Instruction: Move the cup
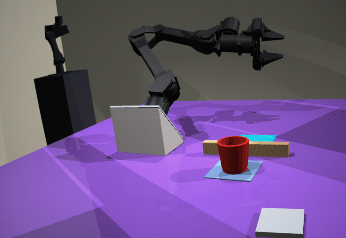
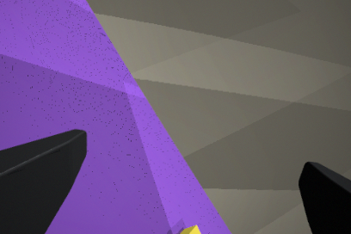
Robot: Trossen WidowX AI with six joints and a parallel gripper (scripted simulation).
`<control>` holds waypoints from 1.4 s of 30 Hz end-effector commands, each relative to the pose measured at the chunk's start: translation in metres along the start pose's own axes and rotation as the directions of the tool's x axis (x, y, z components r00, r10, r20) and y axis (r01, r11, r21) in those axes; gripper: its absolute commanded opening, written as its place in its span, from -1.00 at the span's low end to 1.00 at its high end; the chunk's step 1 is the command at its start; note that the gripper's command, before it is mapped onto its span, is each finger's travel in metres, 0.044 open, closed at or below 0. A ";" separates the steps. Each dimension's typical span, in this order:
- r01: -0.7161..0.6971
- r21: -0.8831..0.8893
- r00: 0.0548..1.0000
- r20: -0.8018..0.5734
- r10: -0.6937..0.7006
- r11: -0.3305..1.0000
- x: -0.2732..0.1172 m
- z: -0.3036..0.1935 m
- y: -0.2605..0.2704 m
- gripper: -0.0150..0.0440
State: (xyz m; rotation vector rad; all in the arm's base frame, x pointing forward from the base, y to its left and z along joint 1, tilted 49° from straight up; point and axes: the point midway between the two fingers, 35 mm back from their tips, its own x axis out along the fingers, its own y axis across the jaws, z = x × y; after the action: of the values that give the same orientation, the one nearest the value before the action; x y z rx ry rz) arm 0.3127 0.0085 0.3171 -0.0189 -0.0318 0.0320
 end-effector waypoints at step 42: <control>-0.771 0.392 0.145 -0.660 0.737 0.502 -0.094 -0.356 -0.126 0.01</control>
State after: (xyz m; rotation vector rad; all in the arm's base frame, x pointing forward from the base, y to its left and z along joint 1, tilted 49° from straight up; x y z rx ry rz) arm 0.2324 -0.1250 -0.0385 -0.0871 0.9308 1.0929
